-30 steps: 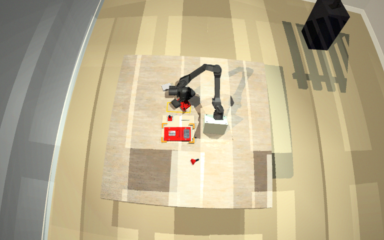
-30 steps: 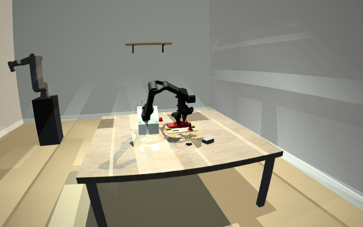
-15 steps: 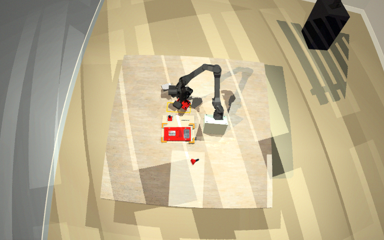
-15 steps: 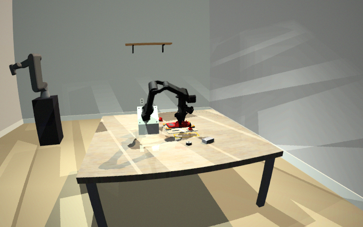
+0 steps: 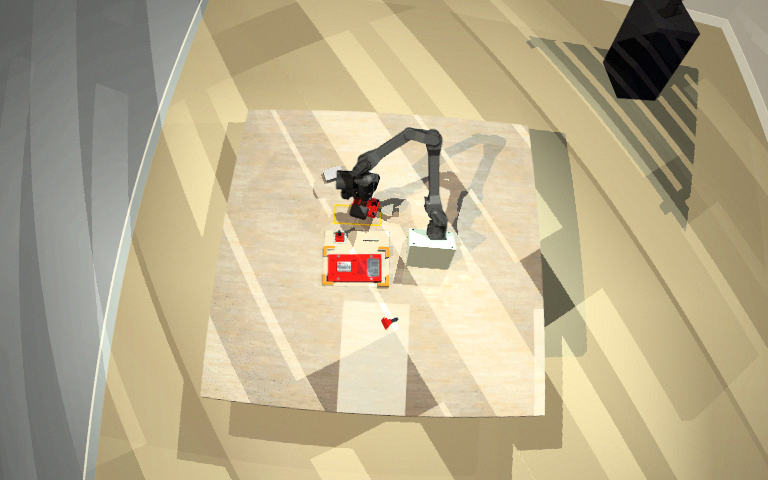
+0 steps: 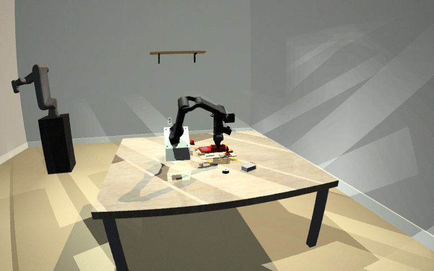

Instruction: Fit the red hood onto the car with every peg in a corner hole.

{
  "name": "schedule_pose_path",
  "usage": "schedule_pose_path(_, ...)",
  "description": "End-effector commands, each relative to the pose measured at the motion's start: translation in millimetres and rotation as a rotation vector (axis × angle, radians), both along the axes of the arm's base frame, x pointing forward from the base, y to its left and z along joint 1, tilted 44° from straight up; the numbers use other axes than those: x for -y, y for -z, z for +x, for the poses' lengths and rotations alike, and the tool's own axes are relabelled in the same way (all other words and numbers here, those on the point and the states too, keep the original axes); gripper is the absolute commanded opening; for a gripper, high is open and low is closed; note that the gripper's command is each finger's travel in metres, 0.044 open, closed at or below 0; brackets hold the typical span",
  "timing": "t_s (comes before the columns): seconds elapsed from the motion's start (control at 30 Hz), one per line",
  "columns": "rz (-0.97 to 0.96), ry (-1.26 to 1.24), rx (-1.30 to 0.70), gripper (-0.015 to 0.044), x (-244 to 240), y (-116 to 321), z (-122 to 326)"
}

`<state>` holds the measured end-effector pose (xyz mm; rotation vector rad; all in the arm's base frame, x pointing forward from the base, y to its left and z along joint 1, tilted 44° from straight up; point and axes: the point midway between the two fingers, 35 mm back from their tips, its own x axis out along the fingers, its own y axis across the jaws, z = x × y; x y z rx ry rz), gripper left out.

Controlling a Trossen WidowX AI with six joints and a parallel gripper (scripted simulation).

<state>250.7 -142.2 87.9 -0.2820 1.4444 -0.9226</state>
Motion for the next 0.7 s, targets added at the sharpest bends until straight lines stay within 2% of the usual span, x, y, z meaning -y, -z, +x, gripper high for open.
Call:
schedule_pose_path(0.0,0.007,-0.056,-0.051,0.0,0.7,-1.7,1.7)
schedule_pose_path(0.67,0.054,-0.313,-0.293,0.0,2.3,-3.2,5.1)
